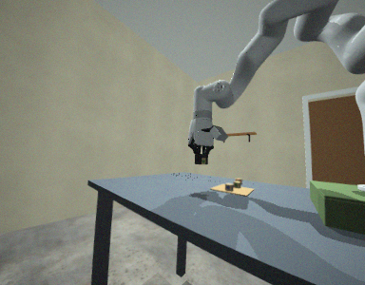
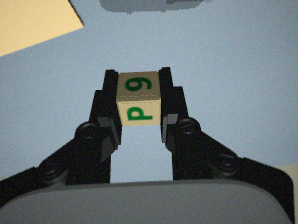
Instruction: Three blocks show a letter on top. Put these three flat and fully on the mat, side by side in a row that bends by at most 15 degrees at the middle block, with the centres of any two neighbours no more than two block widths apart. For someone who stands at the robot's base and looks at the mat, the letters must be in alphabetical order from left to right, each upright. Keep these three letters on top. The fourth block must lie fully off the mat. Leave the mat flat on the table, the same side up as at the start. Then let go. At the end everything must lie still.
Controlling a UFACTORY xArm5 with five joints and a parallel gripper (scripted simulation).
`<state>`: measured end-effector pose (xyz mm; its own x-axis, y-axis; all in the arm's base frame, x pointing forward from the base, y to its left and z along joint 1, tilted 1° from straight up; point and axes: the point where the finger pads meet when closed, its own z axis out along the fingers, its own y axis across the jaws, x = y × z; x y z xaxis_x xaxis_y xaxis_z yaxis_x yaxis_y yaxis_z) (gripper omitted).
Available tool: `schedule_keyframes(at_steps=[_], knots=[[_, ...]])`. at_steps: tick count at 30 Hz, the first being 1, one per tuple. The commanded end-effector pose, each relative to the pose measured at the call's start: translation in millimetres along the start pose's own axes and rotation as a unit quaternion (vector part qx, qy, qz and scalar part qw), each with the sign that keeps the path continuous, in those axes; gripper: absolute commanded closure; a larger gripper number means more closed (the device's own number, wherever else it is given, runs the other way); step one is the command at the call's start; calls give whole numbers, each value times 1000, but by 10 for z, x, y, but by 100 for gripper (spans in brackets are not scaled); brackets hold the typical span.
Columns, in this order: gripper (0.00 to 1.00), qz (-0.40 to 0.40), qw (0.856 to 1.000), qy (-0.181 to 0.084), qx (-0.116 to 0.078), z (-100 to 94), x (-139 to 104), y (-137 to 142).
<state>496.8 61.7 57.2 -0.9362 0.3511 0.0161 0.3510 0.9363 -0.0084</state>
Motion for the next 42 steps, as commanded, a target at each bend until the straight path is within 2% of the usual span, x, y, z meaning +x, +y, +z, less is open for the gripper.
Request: schedule_keyframes(at_steps=[1,6,8,9,16,23,25,26,31,40,42], knots=[[79,-70,998,-3,-2,-24,0,-113],[79,-133,991,-3,-1,-29,15,-226],[79,-133,991,-3,-1,-29,15,-226],[79,-166,986,-3,-1,-31,24,-285],[79,-246,969,-3,-1,-36,51,-428],[79,-332,943,-3,-1,-39,85,-582],[79,-332,943,-3,-1,-39,85,-582],[79,-366,931,-3,-1,-40,101,-643],[79,-416,910,-3,-1,-41,126,-733],[79,-517,856,-3,-1,-41,188,-922],[79,-517,856,-3,-1,-41,188,-922]])
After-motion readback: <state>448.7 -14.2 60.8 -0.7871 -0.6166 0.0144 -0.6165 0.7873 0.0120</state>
